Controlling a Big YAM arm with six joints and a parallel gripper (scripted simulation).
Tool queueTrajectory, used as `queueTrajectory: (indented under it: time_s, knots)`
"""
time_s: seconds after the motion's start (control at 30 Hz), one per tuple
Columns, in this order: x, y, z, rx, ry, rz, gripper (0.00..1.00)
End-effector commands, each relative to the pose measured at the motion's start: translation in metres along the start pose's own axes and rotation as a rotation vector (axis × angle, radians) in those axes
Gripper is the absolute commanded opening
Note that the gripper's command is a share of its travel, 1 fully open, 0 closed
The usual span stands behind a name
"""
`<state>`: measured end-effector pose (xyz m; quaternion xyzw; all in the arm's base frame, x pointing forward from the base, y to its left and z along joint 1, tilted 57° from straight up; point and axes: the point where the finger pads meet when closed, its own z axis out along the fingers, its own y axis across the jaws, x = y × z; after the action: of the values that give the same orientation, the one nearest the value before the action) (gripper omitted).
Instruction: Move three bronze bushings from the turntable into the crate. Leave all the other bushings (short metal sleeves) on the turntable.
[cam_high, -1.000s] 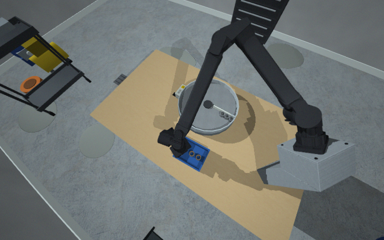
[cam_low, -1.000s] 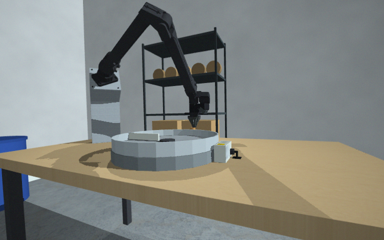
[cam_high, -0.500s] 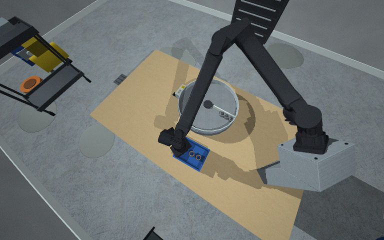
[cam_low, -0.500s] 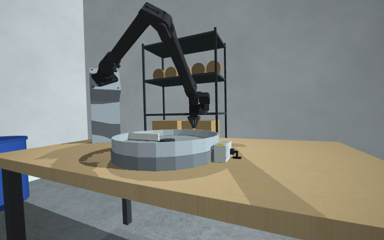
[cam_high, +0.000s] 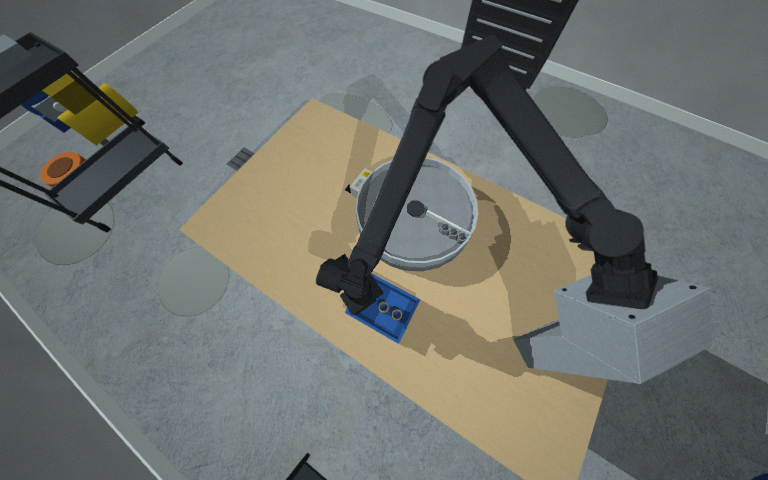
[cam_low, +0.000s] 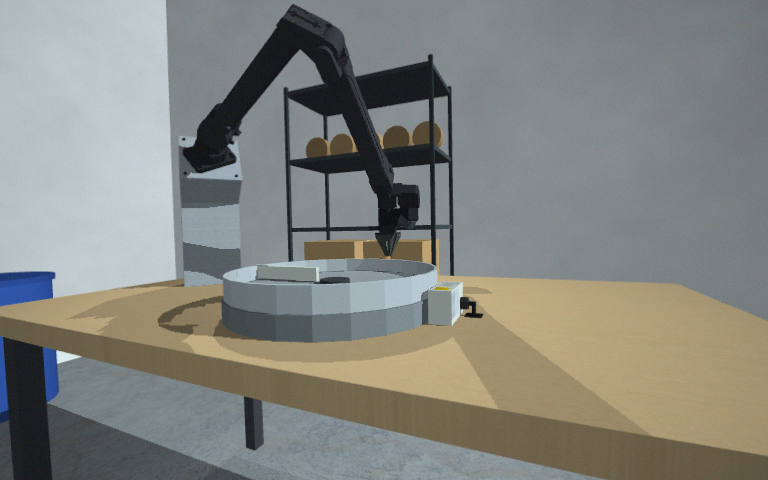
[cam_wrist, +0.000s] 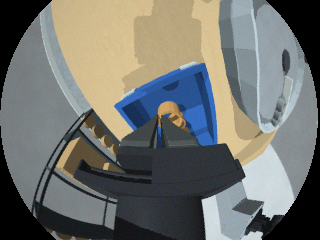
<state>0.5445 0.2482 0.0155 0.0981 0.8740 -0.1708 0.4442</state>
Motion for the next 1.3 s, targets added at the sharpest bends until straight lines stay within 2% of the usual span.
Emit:
queueTrajectory:
  time_s: [0.0,1.27]
  knots:
    - [-0.0116,0.0098,-0.0178,-0.036,-0.024,0.005,0.0]
    - [-0.0171,0.0081,-0.0152,-0.029,-0.021,0.006,0.0]
